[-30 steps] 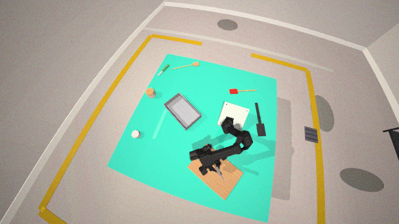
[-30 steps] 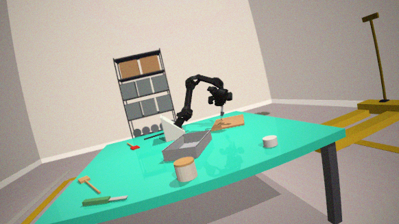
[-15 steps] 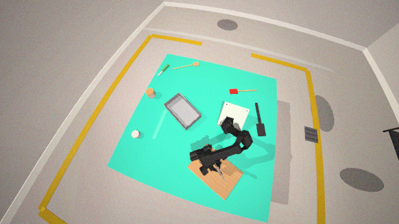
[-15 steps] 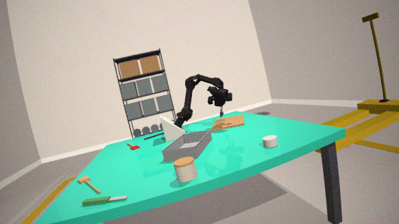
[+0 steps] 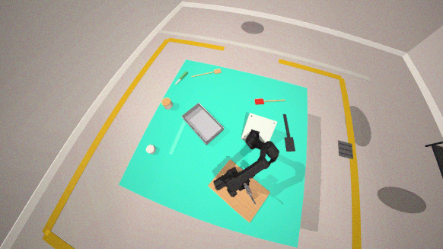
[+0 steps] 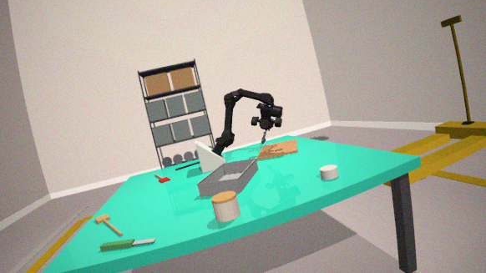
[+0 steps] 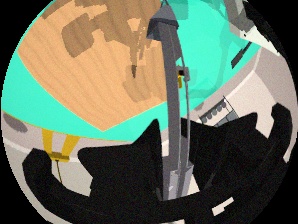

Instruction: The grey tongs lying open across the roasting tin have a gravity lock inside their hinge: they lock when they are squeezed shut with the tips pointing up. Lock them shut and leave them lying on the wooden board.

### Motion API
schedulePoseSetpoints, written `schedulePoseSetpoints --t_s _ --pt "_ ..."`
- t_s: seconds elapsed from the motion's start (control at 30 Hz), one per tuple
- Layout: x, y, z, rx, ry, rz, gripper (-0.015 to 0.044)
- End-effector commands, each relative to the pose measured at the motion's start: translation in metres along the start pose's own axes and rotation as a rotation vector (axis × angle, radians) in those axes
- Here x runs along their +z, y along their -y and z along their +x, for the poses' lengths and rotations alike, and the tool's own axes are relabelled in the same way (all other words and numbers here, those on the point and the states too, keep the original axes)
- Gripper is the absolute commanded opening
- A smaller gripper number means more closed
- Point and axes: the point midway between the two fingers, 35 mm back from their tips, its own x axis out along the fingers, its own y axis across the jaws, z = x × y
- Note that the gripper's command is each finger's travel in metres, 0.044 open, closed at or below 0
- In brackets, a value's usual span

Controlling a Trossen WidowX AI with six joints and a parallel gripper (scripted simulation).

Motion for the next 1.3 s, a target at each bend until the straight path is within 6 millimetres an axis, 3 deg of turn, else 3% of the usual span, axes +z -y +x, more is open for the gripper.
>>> schedulePoseSetpoints --t_s 0.0,0.57,1.27 --pt "-0.004 0.002 0.002 -0.036 0.084 0.006 -0.015" --pt "-0.006 0.002 0.0 -0.046 0.408 0.016 -0.015" --pt "-0.032 -0.026 -0.024 0.256 0.631 0.054 -0.015"
